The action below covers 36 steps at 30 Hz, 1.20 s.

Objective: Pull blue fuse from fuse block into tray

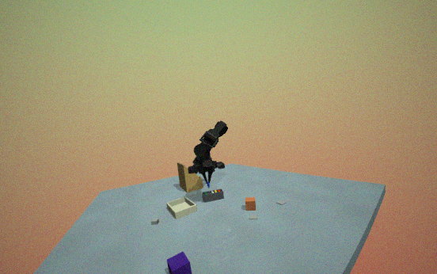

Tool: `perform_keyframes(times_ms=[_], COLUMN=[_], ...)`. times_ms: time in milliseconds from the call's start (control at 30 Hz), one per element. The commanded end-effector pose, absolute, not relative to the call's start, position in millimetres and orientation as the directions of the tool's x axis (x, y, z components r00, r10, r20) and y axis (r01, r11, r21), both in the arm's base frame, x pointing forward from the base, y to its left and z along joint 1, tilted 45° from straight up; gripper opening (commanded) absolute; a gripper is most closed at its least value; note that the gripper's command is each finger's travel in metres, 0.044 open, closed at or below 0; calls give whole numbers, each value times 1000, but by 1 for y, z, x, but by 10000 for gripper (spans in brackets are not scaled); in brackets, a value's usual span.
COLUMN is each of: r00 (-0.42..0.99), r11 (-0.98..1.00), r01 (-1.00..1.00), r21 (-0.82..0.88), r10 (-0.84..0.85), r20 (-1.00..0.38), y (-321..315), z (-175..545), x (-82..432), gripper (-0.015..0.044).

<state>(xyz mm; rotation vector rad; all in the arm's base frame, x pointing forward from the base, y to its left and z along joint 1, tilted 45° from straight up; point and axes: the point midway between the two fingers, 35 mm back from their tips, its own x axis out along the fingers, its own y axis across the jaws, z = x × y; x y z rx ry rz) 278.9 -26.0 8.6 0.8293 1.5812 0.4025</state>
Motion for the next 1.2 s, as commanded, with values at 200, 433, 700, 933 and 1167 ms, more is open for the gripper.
perform_keyframes(times_ms=[200,433,700,933,1167], r00=[3,5,5,5,5], r11=[686,690,692,692,691], r01=[278,279,278,277,276], r21=[672,668,666,667,668], r10=[699,695,692,693,694], r20=[-715,-719,-721,-721,-720], y=[-44,-72,-103,-128,-144], z=[2,-21,-50,-77,-96], x=[284,291,294,291,288], gripper=[0,0,0,0,0])
